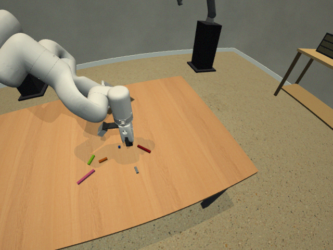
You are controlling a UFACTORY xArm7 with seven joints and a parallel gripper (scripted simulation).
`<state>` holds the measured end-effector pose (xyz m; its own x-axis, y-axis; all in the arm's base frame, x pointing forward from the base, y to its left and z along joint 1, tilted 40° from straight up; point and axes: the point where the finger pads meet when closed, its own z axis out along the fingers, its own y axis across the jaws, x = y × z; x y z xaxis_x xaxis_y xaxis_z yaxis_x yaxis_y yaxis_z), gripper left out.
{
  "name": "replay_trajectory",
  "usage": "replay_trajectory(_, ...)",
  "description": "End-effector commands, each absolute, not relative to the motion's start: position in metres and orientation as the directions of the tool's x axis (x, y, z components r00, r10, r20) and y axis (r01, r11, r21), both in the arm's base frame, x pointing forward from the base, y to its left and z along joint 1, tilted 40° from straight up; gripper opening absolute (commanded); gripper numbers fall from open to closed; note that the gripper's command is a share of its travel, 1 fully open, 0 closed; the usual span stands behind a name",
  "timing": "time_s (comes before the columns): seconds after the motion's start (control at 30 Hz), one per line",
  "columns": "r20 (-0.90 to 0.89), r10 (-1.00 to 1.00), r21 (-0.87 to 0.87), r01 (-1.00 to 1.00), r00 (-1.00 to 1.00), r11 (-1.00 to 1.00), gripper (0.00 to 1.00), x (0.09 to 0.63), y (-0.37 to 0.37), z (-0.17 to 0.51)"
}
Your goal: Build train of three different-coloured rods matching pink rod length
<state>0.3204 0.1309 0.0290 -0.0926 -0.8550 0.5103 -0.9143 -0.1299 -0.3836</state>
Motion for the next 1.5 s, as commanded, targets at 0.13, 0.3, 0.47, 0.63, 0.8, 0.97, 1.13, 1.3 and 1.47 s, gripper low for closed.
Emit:
replay_trajectory(0.13,0.509,-0.856,-0.385,-0.914,-0.091,-0.131,0.04,0.3206,0.1324,0.0293)
replay_trajectory(0.3,0.509,-0.856,-0.385,-0.914,-0.091,-0.131,0.04,0.3206,0.1324,0.0293)
replay_trajectory(0.47,0.509,-0.856,-0.385,-0.914,-0.091,-0.131,0.04,0.3206,0.1324,0.0293)
replay_trajectory(0.63,0.509,-0.856,-0.385,-0.914,-0.091,-0.131,0.04,0.3206,0.1324,0.0292)
replay_trajectory(0.8,0.509,-0.856,-0.385,-0.914,-0.091,-0.131,0.04,0.3211,0.1318,0.0283)
replay_trajectory(0.97,0.509,-0.856,-0.385,-0.914,-0.091,-0.131,0.04,0.3223,0.1303,0.026)
replay_trajectory(1.13,0.509,-0.856,-0.385,-0.914,-0.091,-0.131,0.04,0.3241,0.128,0.0224)
replay_trajectory(1.3,0.509,-0.856,-0.385,-0.914,-0.091,-0.131,0.04,0.3253,0.1265,0.0202)
replay_trajectory(1.47,0.509,-0.856,-0.385,-0.914,-0.091,-0.131,0.04,0.3254,0.1263,0.0198)
